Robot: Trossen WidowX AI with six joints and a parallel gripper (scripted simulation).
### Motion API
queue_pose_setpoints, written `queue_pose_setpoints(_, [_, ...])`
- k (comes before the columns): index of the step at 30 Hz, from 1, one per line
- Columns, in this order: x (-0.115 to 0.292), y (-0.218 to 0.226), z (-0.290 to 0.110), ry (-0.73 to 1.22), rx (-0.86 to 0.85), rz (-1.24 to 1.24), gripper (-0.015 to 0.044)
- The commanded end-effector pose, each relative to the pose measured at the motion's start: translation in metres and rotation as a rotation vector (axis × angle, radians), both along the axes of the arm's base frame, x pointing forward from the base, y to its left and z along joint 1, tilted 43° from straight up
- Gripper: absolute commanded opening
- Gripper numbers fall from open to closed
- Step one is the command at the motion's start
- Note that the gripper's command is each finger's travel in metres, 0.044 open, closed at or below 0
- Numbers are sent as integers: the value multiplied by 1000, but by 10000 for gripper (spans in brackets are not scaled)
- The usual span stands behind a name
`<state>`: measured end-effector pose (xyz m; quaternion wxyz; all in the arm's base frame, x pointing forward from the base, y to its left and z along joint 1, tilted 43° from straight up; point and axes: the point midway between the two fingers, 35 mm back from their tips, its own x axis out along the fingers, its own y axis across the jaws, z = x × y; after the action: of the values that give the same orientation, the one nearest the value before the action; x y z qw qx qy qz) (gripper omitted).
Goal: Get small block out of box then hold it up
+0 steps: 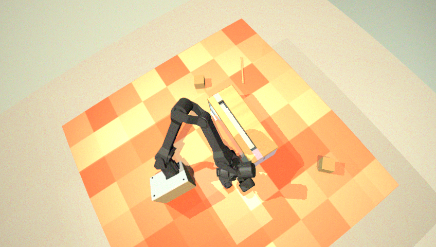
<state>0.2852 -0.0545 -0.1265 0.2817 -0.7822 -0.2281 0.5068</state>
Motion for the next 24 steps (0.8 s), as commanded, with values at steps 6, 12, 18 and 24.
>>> queue_pose_setpoints(6, [2, -25, 27, -14, -13, -1, 0])
queue_pose_setpoints(12, [-3, -37, 43, 35, -20, -72, 0])
queue_pose_setpoints(18, [-12, -52, 64, 98, -27, -168, 0])
queue_pose_setpoints(24, [-24, -64, 84, 161, -32, -266, 0])
